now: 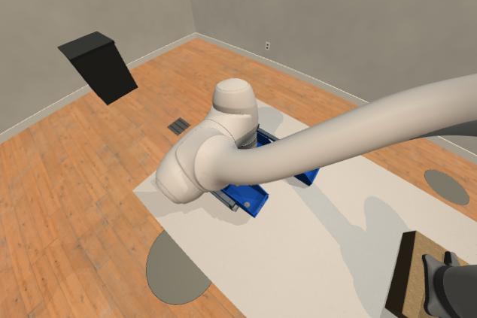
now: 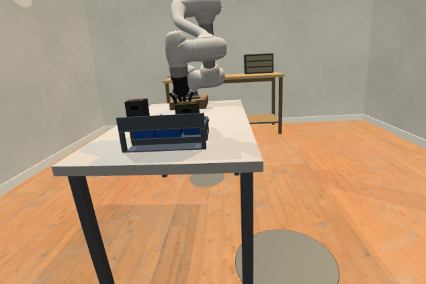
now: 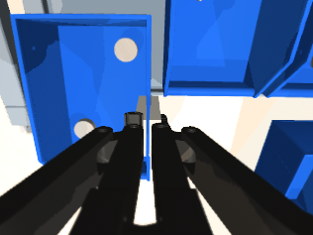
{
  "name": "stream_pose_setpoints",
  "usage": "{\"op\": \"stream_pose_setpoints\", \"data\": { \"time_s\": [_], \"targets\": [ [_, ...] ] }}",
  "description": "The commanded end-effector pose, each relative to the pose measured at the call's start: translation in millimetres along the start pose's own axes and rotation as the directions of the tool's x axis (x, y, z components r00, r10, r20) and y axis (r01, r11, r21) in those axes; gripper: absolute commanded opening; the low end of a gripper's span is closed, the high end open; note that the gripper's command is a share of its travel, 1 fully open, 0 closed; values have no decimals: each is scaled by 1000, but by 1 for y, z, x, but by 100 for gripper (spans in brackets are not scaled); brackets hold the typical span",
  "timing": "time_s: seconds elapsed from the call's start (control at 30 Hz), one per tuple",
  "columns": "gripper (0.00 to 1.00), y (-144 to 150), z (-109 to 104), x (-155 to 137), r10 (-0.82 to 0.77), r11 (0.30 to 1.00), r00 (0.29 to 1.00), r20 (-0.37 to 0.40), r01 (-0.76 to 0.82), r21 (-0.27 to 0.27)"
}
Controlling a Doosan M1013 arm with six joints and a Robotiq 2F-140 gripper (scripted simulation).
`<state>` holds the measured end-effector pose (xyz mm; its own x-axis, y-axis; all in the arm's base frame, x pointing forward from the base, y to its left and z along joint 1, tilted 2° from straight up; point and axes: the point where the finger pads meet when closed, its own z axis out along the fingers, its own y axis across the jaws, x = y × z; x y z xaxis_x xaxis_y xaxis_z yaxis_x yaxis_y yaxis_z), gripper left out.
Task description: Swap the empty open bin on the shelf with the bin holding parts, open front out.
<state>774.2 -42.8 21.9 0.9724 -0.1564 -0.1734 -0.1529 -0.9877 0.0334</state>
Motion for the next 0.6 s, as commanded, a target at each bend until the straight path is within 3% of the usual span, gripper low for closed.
{"op": "stream_pose_setpoints", "data": {
  "time_s": [0.0,0.57],
  "targets": [
    [10,0,0,0,0,1000,1000,-1,0,0],
    [10,0,0,7,0,1000,1000,-15,0,0]
  ]
}}
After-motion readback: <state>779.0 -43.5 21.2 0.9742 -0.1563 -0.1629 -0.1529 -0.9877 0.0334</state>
